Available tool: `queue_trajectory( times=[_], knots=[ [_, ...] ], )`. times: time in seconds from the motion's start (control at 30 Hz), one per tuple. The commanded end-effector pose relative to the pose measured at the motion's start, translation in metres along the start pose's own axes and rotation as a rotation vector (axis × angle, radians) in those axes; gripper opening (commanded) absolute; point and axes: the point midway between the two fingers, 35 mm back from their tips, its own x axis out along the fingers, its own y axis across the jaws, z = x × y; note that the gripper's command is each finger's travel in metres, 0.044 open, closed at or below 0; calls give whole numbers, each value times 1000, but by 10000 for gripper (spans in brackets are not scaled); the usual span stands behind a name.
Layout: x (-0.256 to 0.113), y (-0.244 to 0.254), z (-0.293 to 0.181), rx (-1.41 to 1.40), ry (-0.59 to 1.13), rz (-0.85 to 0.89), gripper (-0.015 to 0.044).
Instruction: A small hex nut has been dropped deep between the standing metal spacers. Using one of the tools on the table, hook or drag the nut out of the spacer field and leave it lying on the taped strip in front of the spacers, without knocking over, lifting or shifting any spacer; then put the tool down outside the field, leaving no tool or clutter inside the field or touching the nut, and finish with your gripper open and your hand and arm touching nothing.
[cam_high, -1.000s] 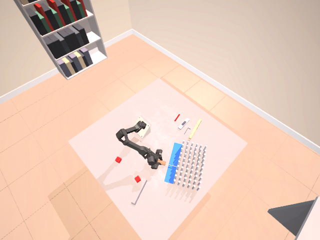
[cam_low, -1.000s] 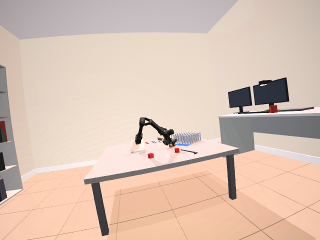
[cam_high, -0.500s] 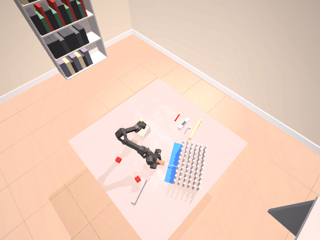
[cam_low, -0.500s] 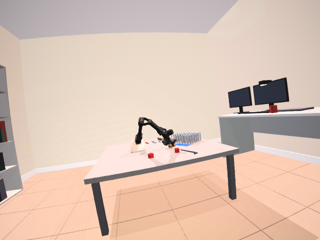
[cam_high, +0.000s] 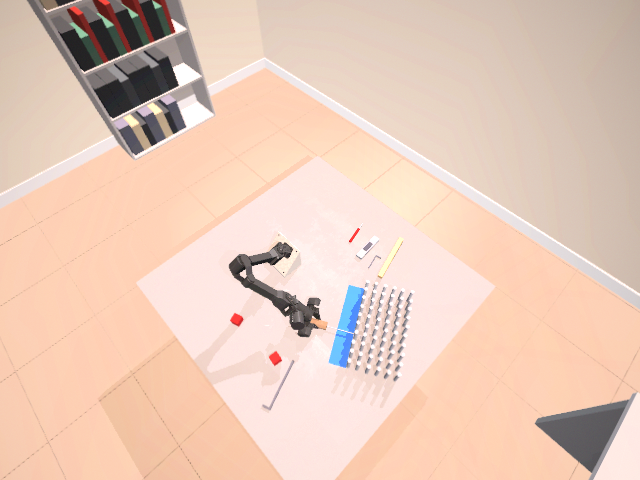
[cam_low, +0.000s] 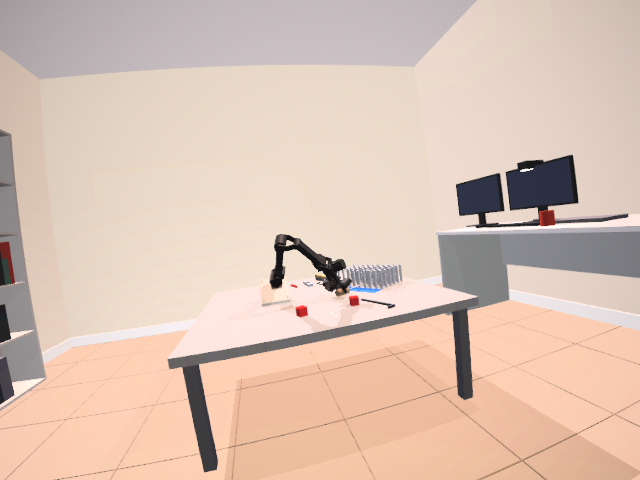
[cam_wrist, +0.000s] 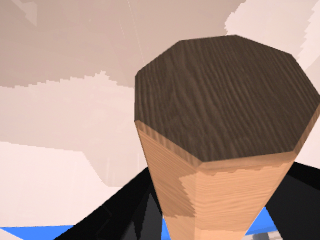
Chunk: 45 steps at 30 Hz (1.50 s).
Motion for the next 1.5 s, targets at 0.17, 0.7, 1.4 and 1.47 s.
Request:
queue_trajectory(
  times=[0.17,0.7,1.4,1.47],
  knots=[
    [-4,-2,5,-4,3,-5,0],
    [-11,-2,15,-5,3,-5,0],
    [-18,-2,26,-5,2,-5,0],
    [-19,-2,28,-5,2,-5,0]
  ],
)
